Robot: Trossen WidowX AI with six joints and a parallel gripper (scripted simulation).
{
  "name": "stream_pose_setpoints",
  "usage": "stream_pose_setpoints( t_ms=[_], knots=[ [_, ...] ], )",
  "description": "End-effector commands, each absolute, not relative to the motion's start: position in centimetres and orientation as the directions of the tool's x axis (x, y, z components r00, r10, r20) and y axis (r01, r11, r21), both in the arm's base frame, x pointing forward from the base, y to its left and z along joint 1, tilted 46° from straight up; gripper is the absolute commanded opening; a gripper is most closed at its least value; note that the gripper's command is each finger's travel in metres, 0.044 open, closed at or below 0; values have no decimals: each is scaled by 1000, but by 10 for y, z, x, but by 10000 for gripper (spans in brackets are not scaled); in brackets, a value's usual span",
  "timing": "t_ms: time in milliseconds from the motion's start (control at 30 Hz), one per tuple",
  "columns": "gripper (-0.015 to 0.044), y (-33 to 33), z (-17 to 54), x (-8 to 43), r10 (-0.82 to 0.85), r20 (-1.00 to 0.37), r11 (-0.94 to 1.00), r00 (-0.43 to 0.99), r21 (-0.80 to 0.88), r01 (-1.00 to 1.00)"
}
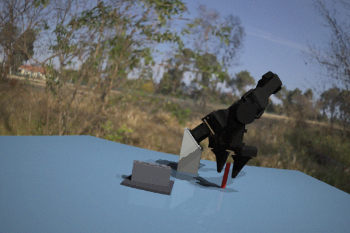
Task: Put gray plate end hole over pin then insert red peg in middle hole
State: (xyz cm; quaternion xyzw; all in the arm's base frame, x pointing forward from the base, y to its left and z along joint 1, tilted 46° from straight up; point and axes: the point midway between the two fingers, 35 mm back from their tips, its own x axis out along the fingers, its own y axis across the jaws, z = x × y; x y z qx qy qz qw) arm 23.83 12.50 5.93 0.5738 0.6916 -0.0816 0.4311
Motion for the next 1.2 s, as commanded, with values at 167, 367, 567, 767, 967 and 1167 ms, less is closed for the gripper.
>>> stream_pose_setpoints(
  t_ms=[167, 367, 567, 767, 967, 1167],
  knots=[
    [125, 126, 59, 238, 725, -688, 326, 29, 380, 866],
    [7, 126, 59, 238, 725, -688, 326, 29, 380, 866],
    [0, 126, 59, 238, 725, -688, 326, 29, 380, 866],
    [0, 118, 64, 240, 721, -692, 327, 30, 378, 866],
    [0, 103, 75, 242, 716, -697, 329, 31, 376, 866],
    [0, 89, 87, 244, 714, -700, 331, 30, 374, 866]
  ],
)
